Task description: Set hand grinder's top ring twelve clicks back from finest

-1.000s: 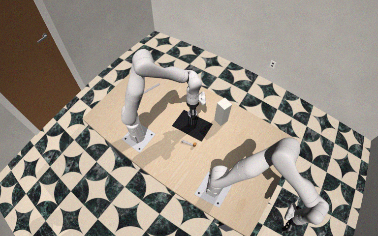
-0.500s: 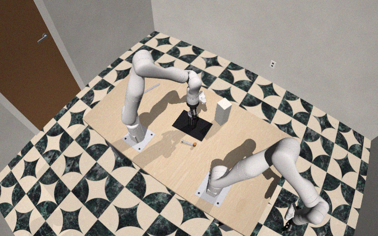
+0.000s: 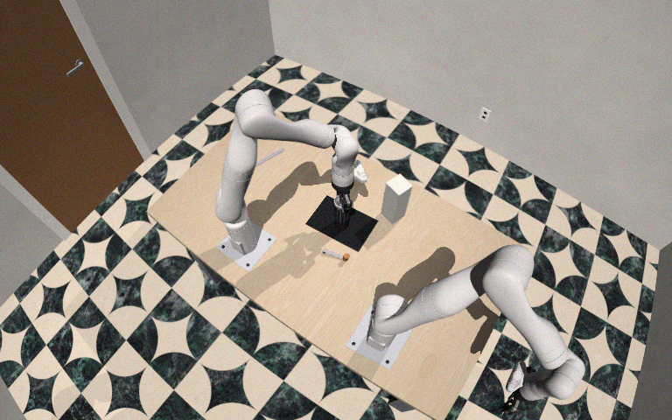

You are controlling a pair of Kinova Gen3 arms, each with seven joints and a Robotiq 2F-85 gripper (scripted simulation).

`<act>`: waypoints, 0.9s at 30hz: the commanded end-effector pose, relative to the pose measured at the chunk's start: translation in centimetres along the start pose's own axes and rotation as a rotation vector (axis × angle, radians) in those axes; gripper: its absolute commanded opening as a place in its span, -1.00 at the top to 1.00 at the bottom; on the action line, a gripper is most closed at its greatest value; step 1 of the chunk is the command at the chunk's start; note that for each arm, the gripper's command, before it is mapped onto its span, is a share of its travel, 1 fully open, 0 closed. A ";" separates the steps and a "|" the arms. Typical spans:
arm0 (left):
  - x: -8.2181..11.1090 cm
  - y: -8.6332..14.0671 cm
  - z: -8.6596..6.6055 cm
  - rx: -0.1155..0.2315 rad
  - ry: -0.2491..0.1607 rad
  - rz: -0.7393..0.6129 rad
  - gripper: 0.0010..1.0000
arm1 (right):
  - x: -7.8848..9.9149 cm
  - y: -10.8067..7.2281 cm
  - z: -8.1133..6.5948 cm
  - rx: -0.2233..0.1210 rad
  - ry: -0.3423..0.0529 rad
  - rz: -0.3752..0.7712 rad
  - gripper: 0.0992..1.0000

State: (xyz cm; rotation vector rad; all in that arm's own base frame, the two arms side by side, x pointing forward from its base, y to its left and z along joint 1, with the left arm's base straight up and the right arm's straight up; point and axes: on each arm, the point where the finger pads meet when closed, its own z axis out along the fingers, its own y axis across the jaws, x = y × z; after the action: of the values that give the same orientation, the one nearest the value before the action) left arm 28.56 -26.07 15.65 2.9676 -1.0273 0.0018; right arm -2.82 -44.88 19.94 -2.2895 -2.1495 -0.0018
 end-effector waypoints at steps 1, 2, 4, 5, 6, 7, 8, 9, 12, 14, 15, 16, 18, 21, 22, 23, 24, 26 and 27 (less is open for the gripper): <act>0.0 0.0 0.0 0.000 0.000 -0.038 -0.32 | 0.0 0.0 -0.1 0.000 -0.002 0.000 -1.00; 0.0 0.0 0.0 0.000 0.000 -0.051 -0.32 | 0.0 0.0 -0.1 0.000 -0.002 0.000 -1.00; 0.0 0.0 0.0 0.000 0.000 -0.057 -0.32 | 0.0 0.0 -0.1 0.000 -0.002 0.000 -1.00; 0.0 0.0 0.0 0.000 0.000 -0.071 -0.32 | 0.0 0.0 -0.1 0.000 -0.002 0.000 -1.00; 0.0 0.0 0.0 0.000 0.000 -0.090 -0.32 | 0.0 0.0 -0.1 0.000 -0.002 0.000 -1.00; 0.0 0.0 0.0 0.000 0.000 -0.104 -0.32 | 0.0 0.0 -0.1 0.000 -0.002 0.000 -1.00; 0.0 0.0 0.0 0.000 0.000 -0.104 -0.32 | 0.0 0.0 -0.1 0.000 -0.002 0.000 -1.00; 0.0 0.0 0.0 0.000 0.000 -0.104 -0.32 | 0.0 0.0 -0.1 0.000 -0.002 0.000 -1.00; 0.0 0.0 0.0 0.000 0.000 -0.123 -0.32 | 0.0 0.0 -0.1 0.000 -0.002 0.000 -1.00; 0.0 0.0 0.0 0.000 0.000 -0.156 -0.32 | 0.0 0.0 -0.1 0.000 -0.002 0.000 -1.00; 0.0 0.0 0.0 0.000 0.000 -0.159 -0.32 | 0.0 0.0 -0.1 0.000 -0.002 0.000 -1.00; 0.0 0.0 0.0 0.000 0.000 -0.162 -0.32 | 0.0 0.0 -0.1 0.000 -0.002 0.000 -1.00; 0.0 0.0 0.0 0.000 0.000 -0.195 -0.32 | 0.0 0.0 -0.1 0.000 -0.002 0.000 -1.00; 0.0 0.0 0.0 0.000 0.000 -0.215 -0.32 | 0.0 0.0 -0.1 0.000 -0.002 0.000 -1.00; 0.0 0.0 0.0 0.000 0.000 -0.228 -0.32 | 0.0 0.0 -0.1 0.000 -0.002 0.000 -1.00; 0.0 0.0 0.0 0.000 0.000 -0.247 -0.32 | 0.0 0.0 -0.1 0.000 -0.002 0.000 -1.00; 0.0 0.0 0.0 0.000 0.000 -0.261 -0.32 | 0.0 0.0 -0.1 0.000 -0.002 0.000 -1.00; 0.0 0.0 0.0 0.000 0.000 -0.261 -0.32 | 0.0 0.0 -0.1 0.000 -0.002 0.000 -1.00; 0.0 0.0 0.0 0.000 0.000 -0.264 -0.32 | 0.0 0.0 -0.1 0.000 -0.002 0.000 -1.00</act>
State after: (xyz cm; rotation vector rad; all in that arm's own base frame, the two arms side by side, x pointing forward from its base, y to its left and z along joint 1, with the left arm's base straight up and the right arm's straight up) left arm 28.56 -26.06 15.65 3.0747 -0.6372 0.0013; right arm -2.82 -44.88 19.94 -2.2895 -2.1495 -0.0018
